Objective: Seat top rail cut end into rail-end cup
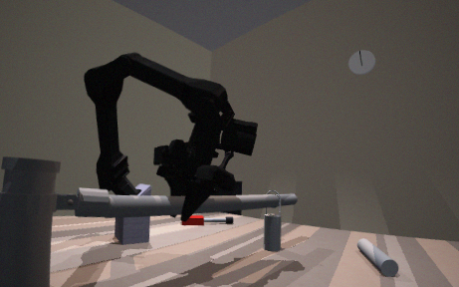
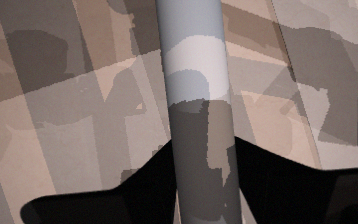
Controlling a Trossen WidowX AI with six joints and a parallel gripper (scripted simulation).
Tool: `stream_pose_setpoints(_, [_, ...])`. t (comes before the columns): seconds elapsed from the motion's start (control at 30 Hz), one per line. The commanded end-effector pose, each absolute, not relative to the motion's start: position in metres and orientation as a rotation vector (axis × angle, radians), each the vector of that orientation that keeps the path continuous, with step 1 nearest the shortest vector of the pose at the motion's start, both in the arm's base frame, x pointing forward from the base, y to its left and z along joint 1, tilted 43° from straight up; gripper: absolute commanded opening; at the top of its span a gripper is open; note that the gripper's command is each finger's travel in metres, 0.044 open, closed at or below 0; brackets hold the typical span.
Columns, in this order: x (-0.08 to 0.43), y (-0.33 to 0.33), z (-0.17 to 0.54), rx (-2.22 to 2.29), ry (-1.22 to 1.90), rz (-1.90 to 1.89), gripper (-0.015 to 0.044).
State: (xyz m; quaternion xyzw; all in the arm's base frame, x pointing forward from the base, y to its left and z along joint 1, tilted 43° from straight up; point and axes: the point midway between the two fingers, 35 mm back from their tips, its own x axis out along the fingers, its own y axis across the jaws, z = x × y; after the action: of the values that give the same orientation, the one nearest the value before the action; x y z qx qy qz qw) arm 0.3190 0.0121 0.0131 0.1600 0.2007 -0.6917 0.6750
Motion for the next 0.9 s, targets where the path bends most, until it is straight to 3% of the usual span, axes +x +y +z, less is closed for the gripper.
stream_pose_setpoints(0.0, [0.3192,0.0121,0.0154,0.359,0.447,-1.555,0.0000])
stream_pose_setpoints(0.87, [0.3195,0.0109,0.0209,0.352,0.440,-1.556,0.0000])
